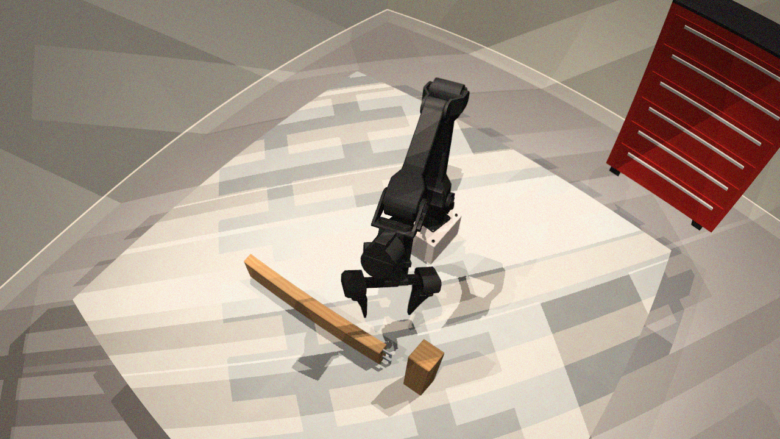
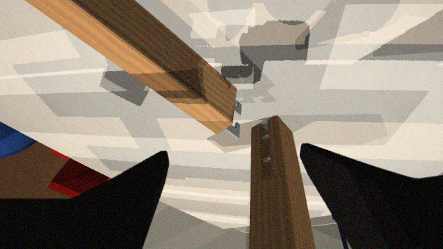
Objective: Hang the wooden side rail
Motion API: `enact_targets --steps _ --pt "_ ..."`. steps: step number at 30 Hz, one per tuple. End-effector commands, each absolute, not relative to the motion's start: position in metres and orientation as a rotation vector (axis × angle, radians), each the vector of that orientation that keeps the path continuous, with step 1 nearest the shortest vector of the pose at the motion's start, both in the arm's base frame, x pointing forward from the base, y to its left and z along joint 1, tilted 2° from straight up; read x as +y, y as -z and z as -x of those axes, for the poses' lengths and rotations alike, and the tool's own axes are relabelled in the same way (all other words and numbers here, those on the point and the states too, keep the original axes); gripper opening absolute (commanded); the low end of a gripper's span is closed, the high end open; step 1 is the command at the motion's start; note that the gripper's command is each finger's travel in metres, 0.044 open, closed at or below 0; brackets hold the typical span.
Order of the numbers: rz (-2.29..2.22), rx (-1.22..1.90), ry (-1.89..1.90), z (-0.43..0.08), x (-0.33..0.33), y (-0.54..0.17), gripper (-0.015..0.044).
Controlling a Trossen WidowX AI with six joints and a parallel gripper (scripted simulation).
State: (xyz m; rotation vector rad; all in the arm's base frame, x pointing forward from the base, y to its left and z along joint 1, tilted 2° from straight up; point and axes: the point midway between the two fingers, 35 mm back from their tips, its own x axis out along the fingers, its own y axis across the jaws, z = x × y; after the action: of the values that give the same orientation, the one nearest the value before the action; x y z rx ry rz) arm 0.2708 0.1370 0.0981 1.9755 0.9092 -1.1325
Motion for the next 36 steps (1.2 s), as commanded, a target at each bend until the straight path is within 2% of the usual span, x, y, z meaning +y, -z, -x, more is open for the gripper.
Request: enact_targets --steps 1,33,36 --pt "-2.271 0.798 1.212 -0.2313 0.1941 -0.0927 0.044" --pt "-2.3 0.792 1.22 -0.2269 0.1991 -0.0922 0.044" --pt "-2.199 0.864 1.146 -0.2293 0.1974 -0.09 0.044"
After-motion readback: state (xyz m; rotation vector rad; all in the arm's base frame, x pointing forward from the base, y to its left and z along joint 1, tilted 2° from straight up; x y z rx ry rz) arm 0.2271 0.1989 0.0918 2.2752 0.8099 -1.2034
